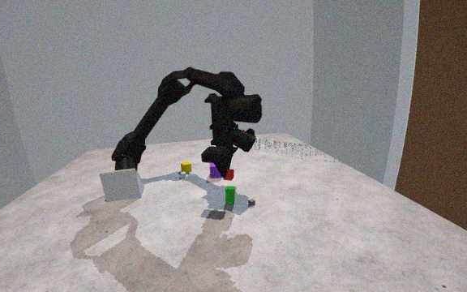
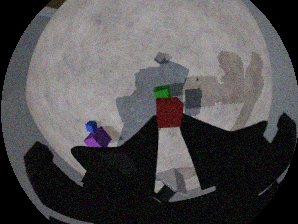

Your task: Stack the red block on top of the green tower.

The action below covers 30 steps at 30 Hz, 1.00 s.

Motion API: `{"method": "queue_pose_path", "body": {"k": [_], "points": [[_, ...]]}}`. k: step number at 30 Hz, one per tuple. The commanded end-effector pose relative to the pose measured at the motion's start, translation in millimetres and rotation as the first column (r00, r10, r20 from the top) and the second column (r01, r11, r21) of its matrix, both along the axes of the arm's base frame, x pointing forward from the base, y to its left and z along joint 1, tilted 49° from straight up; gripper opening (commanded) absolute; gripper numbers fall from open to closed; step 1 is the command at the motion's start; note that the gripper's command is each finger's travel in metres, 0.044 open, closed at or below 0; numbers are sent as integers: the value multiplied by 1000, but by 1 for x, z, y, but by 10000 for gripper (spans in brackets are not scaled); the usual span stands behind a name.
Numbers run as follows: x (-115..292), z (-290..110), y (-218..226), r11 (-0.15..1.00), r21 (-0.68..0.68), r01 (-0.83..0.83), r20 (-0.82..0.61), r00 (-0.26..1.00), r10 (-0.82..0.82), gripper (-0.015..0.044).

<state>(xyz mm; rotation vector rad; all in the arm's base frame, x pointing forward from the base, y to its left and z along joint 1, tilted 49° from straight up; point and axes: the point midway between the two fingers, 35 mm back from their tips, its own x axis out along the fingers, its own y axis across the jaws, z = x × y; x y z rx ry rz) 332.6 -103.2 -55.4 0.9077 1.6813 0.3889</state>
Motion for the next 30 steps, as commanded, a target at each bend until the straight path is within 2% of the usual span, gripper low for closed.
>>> {"method": "queue_pose_path", "body": {"k": [1, 8, 30], "points": [[0, -3, 5, 1000, 0, 6, 4, 1000, -6, 0], [-1, -20, 23, 1000, 1, 6, 5, 1000, -6, 0], [-1, -21, 23, 1000, 1, 6, 5, 1000, -6, 0]]}}
